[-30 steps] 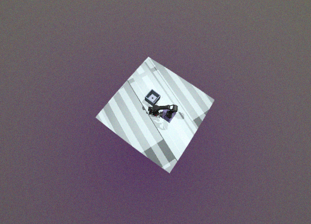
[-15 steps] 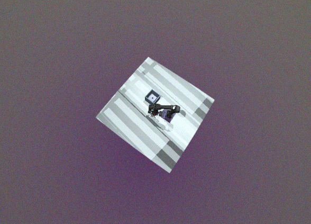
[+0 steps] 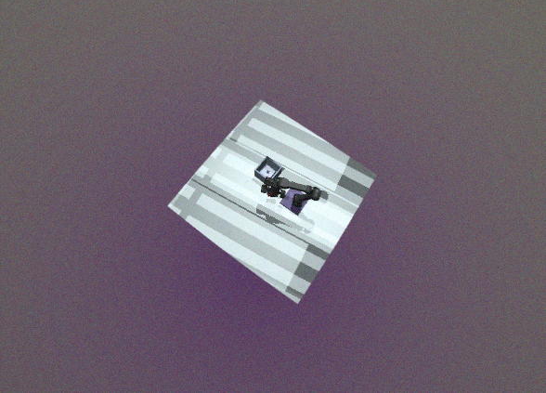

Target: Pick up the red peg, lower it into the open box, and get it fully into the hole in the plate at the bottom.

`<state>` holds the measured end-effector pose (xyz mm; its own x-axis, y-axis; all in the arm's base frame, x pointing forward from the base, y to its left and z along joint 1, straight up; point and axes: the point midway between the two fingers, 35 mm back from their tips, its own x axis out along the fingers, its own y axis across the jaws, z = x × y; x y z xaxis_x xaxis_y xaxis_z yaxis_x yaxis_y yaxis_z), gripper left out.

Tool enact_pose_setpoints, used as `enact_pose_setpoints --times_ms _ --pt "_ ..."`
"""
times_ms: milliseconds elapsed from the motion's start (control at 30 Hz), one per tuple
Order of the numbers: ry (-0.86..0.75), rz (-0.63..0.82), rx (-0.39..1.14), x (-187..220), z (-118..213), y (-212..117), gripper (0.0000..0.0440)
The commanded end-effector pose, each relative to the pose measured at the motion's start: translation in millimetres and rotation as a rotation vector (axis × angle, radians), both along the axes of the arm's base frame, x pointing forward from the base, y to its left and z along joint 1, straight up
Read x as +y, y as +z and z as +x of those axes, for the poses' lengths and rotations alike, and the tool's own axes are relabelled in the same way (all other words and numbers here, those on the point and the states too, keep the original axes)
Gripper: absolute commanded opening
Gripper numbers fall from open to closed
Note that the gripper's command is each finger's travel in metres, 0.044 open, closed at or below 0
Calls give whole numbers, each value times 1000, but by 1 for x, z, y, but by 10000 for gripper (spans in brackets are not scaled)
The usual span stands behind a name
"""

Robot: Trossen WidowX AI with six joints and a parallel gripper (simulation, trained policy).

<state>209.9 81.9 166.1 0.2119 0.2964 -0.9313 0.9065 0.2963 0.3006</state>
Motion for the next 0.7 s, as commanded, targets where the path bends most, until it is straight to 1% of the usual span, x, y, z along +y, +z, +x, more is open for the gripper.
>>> enact_pose_setpoints --times_ms 0,267,667 --pt "-10 -26 -64 -13 4 22 0" --pt "-56 -100 -115 -43 10 45 0" --pt "-128 -185 -85 -85 19 49 0"
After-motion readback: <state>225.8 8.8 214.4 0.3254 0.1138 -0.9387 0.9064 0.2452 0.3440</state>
